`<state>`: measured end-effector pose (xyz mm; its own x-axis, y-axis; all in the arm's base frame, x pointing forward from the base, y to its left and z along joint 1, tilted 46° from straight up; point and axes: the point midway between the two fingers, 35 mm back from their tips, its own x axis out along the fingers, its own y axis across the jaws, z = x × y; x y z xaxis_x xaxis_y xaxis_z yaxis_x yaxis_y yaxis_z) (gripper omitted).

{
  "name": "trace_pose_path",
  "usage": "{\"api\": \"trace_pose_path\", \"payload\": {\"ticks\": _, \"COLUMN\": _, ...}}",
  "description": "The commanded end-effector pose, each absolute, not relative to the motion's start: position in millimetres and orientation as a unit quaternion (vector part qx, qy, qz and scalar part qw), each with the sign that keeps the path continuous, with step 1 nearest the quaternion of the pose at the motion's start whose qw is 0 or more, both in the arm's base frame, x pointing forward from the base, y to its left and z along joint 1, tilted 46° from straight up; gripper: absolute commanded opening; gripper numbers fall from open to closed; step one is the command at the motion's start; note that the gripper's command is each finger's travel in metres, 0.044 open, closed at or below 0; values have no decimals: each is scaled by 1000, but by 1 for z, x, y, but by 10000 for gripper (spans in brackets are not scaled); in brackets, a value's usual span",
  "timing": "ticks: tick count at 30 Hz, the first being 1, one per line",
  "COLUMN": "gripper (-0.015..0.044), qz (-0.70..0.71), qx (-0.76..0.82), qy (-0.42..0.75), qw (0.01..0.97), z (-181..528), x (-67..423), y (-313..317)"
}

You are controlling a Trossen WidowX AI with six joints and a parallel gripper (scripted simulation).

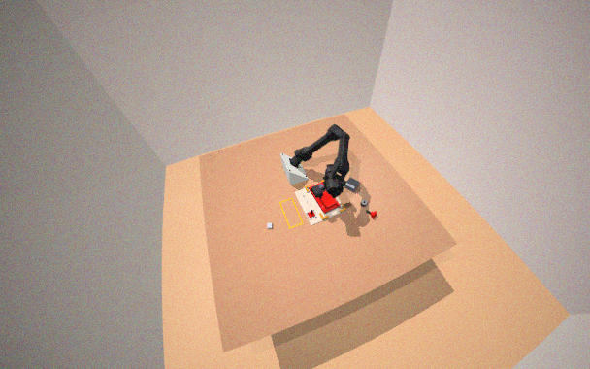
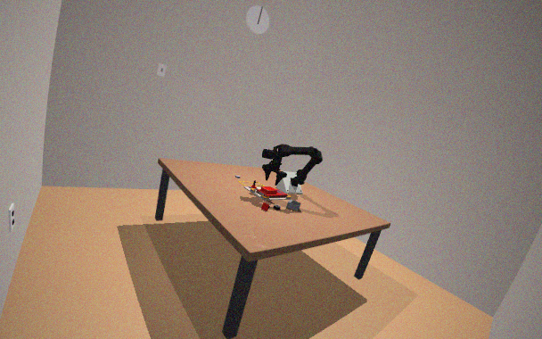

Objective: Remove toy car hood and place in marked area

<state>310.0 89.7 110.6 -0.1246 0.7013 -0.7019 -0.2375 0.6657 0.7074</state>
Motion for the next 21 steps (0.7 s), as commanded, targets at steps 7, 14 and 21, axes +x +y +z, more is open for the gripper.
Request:
{"api": "trace_pose_path", "payload": {"ticks": 7, "gripper": 440, "qz": 368, "qx": 180, "qy": 653, "qw": 638, "z": 105, "x": 310, "y": 95}}
{"api": "trace_pose_path", "payload": {"ticks": 14, "gripper": 440, "qz": 368, "qx": 180, "qy": 653, "qw": 638, "z": 102, "x": 309, "y": 99}}
{"api": "trace_pose_path", "payload": {"ticks": 21, "gripper": 440, "qz": 368, "qx": 180, "qy": 653, "qw": 638, "z": 98, "x": 309, "y": 104}}
